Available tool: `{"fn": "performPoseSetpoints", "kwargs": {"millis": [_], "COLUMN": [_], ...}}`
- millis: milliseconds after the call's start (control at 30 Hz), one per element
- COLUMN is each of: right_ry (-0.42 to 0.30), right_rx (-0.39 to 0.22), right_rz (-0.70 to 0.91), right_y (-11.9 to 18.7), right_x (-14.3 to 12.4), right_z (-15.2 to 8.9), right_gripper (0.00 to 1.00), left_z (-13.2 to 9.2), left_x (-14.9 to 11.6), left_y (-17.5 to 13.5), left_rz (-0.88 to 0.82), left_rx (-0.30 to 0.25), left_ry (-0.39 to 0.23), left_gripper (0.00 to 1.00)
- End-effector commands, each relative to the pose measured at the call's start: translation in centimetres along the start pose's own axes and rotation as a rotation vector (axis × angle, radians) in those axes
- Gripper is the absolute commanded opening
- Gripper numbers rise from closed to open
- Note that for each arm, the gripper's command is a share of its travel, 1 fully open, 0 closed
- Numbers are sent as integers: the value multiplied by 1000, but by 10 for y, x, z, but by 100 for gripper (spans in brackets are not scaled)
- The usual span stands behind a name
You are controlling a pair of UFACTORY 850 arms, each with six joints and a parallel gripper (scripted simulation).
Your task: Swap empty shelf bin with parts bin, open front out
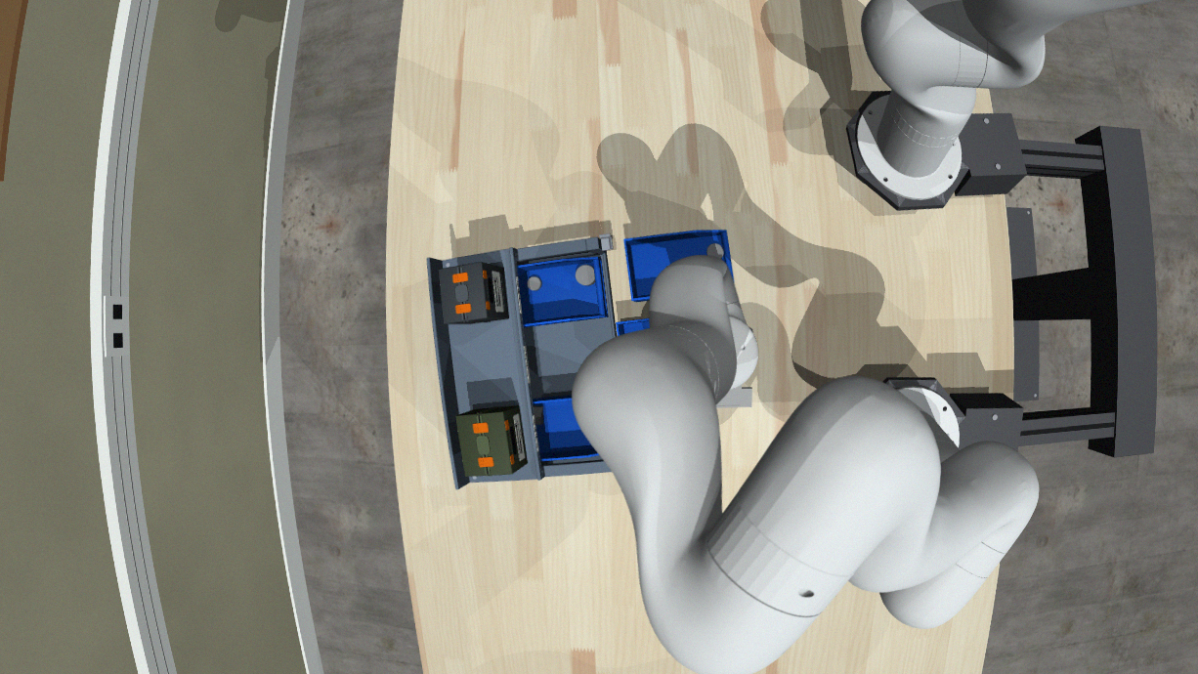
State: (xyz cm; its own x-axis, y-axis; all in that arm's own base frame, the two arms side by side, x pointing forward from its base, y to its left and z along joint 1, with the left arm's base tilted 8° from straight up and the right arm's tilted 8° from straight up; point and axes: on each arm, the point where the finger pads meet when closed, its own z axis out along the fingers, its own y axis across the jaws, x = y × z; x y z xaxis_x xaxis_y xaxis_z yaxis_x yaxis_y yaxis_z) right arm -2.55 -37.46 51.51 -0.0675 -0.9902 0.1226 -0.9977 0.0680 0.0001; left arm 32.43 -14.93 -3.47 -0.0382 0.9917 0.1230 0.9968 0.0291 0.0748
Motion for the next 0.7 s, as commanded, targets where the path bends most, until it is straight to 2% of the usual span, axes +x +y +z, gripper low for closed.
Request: {"fn": "performPoseSetpoints", "kwargs": {"millis": [0, 67, 667], "right_ry": [2, 2, 2], "right_rx": [0, 0, 0], "right_rz": [0, 0, 0], "right_y": [0, 0, 0], "right_x": [0, 0, 0], "right_z": [-1, -1, -1], "right_gripper": [100, 100, 100], "left_z": [-3, -3, -14], "left_x": [4, 4, 17], "left_y": [6, 6, 25], "left_rz": [99, 99, 450], "left_rx": [3, 3, 5], "left_ry": [12, 12, 23], "left_gripper": [0, 0, 0]}}
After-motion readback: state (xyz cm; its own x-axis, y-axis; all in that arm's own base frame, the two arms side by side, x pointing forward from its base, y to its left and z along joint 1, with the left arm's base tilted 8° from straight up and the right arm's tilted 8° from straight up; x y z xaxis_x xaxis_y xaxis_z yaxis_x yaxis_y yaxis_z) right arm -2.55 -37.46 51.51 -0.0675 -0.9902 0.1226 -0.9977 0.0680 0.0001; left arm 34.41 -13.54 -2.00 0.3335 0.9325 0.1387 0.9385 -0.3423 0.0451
